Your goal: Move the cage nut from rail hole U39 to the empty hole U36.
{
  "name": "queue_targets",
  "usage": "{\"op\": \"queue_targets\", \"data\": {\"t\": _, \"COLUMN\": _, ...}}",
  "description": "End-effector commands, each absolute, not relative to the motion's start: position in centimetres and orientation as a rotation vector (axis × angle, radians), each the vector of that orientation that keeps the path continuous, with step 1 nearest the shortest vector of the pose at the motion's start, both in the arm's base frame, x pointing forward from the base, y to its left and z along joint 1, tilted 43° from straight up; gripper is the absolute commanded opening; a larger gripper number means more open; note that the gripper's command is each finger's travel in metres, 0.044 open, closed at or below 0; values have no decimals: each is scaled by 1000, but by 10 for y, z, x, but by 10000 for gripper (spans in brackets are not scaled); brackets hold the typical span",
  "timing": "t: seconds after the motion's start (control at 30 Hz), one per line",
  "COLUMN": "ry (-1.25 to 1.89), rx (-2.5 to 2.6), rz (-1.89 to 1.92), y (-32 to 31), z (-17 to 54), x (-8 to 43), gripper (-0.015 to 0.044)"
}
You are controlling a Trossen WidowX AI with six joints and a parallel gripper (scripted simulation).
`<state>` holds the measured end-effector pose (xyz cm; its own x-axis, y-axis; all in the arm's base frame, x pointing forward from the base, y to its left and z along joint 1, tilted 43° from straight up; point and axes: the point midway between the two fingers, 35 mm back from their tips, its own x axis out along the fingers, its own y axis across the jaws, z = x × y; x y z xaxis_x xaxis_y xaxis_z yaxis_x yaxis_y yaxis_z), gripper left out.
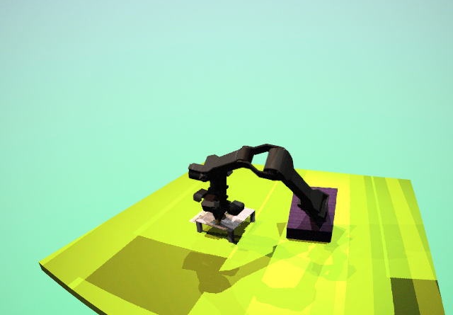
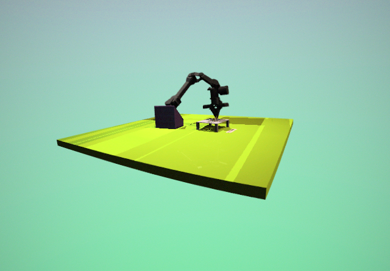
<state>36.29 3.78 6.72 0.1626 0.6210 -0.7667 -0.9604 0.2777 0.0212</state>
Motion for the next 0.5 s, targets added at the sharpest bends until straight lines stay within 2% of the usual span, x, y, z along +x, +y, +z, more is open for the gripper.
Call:
{"op": "queue_targets", "data": {"t": 0.0, "ry": 759, "rx": -543, "rz": 1217, "y": 38, "z": 66, "x": 362, "gripper": 26}}
{"op": "queue_targets", "data": {"t": 0.47, "ry": 762, "rx": -540, "rz": 1227, "y": 38, "z": 66, "x": 362, "gripper": 26}}
